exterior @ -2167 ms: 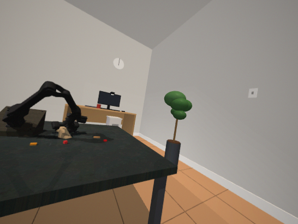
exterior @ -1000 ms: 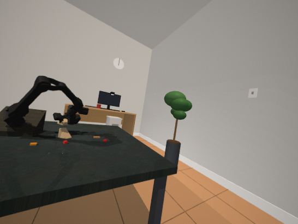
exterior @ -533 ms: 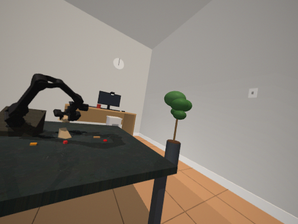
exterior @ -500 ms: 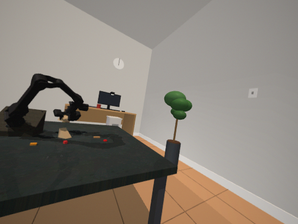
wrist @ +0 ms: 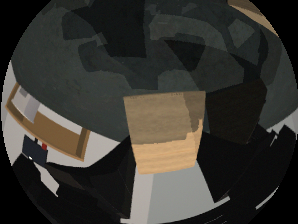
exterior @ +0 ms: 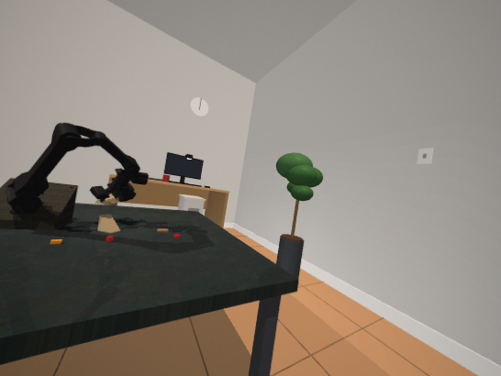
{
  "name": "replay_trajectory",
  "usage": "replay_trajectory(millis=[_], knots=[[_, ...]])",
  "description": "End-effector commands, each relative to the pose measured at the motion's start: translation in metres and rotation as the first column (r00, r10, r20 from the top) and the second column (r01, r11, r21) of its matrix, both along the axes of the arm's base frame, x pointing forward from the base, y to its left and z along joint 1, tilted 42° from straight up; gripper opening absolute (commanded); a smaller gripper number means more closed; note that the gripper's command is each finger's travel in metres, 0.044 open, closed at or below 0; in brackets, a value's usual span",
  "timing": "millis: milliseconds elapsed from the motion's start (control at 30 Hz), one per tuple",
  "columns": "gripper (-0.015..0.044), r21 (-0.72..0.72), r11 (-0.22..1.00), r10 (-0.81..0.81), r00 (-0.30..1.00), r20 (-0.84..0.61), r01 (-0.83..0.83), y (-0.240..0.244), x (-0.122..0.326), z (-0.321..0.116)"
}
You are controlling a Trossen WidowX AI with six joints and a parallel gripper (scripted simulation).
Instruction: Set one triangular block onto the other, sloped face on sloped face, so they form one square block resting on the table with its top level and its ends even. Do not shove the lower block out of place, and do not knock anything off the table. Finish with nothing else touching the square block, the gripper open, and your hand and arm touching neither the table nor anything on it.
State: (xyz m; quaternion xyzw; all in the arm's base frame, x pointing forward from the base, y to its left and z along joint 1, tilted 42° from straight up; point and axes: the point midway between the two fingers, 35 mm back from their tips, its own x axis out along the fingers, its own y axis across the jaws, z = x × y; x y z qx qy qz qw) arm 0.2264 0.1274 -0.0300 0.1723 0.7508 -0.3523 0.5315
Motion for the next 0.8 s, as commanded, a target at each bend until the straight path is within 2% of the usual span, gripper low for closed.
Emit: replay_trajectory(millis=[0,367,767], knots=[[0.0000,0.021,0.989,0.146,0.989,-0.017,-0.145,0.0004,-0.0020,-0.0022],[0.0000,0.096,0.865,0.497,0.866,-0.047,-0.492,0.0015,-0.0048,-0.0042],[0.0000,0.193,0.599,0.799,0.597,-0.071,-0.777,0.0032,-0.0076,-0.0057]])
